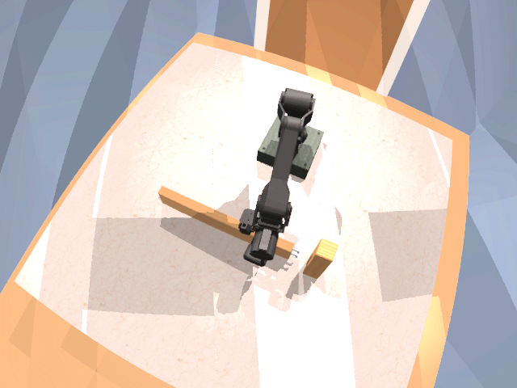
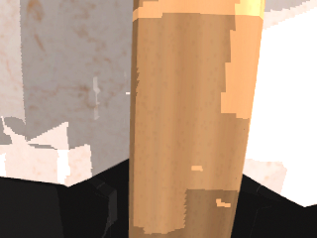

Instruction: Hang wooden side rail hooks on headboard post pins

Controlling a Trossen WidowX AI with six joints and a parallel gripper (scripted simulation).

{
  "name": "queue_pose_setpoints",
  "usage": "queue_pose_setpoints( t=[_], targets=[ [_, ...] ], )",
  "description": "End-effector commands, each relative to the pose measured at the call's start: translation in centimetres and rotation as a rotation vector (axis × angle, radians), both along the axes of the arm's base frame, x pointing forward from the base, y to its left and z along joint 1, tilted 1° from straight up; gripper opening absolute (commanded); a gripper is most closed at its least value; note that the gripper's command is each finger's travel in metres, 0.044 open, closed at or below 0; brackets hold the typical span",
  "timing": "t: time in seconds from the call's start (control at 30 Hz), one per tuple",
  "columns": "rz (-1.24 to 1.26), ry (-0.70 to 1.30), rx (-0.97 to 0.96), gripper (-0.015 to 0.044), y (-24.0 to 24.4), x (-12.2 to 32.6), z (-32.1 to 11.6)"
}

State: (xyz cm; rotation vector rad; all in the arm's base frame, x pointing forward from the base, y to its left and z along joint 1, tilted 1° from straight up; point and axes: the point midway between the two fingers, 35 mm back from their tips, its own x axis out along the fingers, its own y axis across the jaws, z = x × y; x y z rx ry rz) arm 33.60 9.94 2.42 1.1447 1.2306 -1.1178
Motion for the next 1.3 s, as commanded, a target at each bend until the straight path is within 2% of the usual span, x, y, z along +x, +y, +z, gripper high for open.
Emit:
queue_pose_setpoints(
  t=[0.0,1.27],
  targets=[
    [-0.002,-0.018,0.002,0.0,0.05,0.26,0.72],
    [-0.002,-0.018,0.002,0.0,0.05,0.23,1.36]
  ],
)
